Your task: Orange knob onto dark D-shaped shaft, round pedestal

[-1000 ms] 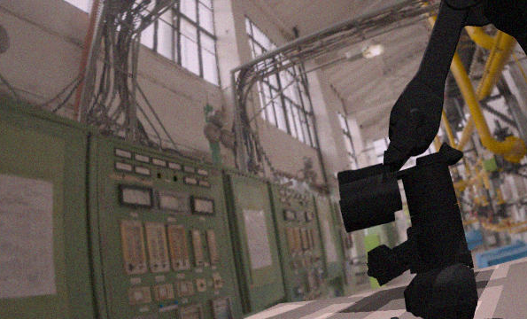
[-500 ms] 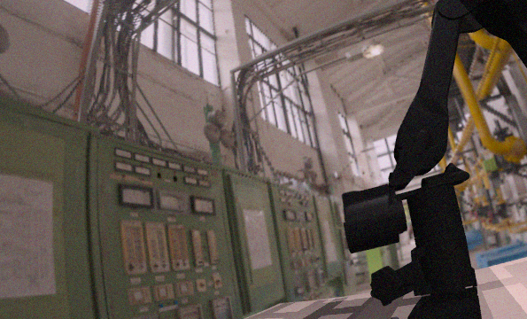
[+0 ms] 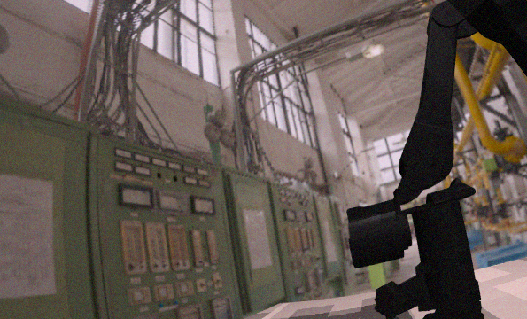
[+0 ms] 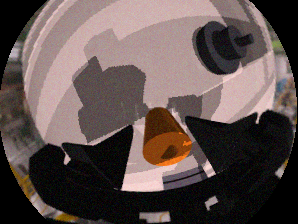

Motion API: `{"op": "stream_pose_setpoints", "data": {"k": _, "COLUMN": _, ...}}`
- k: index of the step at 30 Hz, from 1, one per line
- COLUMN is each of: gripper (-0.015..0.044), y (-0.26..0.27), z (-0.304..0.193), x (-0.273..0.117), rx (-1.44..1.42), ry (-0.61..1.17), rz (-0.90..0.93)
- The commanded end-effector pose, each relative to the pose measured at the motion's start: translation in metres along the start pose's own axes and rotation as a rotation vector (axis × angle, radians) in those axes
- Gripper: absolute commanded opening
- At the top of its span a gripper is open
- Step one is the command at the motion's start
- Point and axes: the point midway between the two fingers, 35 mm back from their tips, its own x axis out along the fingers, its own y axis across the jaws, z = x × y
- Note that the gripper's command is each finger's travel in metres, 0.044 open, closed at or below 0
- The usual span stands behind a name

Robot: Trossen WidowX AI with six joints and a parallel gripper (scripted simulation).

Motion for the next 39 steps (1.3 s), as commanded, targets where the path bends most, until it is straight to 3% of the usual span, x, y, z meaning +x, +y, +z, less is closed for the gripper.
{"op": "stream_pose_setpoints", "data": {"k": 1, "gripper": 0.0282, "y": 0.000, "z": 0.001, "x": 0.001, "rx": 0.002, "ry": -0.004, "rz": -0.004}}
{"op": "stream_pose_setpoints", "data": {"k": 6, "gripper": 0.0151, "y": 0.000, "z": 0.001, "x": 0.001, "rx": 0.002, "ry": -0.004, "rz": -0.004}}
{"op": "stream_pose_setpoints", "data": {"k": 11, "gripper": 0.0118, "y": 0.000, "z": 0.001, "x": 0.001, "rx": 0.002, "ry": -0.004, "rz": -0.004}}
{"op": "stream_pose_setpoints", "data": {"k": 16, "gripper": 0.0000, "y": -0.001, "z": 0.006, "x": -0.011, "rx": -0.030, "ry": -0.032, "rz": -0.016}}
{"op": "stream_pose_setpoints", "data": {"k": 36, "gripper": 0.0000, "y": 0.016, "z": -0.002, "x": -0.135, "rx": 0.001, "ry": -0.007, "rz": -0.003}}
{"op": "stream_pose_setpoints", "data": {"k": 39, "gripper": 0.0000, "y": 0.016, "z": -0.004, "x": -0.140, "rx": 0.002, "ry": -0.005, "rz": -0.002}}
